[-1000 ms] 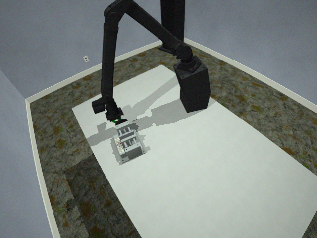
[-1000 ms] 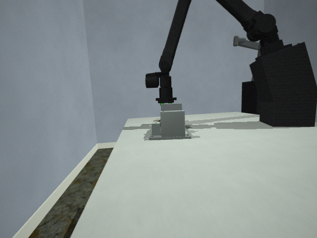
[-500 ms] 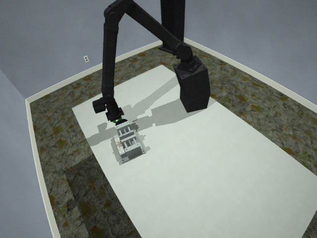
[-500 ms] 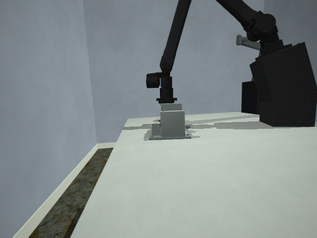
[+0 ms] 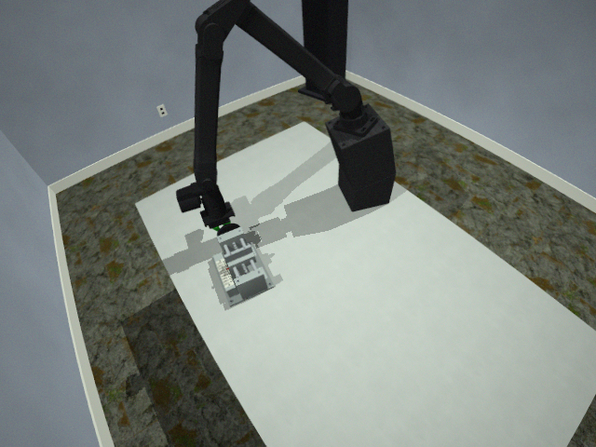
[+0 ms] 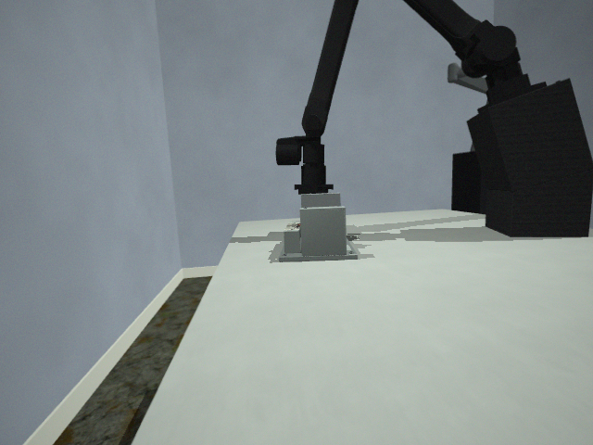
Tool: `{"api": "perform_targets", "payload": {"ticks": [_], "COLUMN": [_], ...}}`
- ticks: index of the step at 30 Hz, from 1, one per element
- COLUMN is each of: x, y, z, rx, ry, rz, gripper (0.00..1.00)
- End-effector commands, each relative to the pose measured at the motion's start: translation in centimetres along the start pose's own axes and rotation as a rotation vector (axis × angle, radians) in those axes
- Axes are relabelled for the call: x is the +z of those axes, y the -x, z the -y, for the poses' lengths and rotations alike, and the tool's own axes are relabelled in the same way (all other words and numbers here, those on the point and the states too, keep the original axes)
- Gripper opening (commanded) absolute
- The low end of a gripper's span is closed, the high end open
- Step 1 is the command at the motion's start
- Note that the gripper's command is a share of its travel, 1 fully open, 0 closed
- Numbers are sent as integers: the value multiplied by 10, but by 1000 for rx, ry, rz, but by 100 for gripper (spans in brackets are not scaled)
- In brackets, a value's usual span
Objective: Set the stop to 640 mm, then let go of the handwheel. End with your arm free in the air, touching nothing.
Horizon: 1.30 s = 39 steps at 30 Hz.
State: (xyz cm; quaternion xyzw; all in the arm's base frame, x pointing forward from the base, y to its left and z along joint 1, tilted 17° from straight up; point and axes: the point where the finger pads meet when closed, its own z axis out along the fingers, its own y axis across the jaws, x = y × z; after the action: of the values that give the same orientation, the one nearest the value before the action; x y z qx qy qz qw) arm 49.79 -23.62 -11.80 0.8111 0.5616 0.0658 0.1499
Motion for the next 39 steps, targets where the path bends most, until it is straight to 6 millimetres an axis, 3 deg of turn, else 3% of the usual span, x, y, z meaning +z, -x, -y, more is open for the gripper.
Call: {"api": "perform_targets", "payload": {"ticks": [1, 39], "x": [21, 18], "y": [7, 6], "z": [22, 52], "rx": [8, 5], "ry": [-39, -54], "rz": [3, 2], "gripper": [6, 6]}}
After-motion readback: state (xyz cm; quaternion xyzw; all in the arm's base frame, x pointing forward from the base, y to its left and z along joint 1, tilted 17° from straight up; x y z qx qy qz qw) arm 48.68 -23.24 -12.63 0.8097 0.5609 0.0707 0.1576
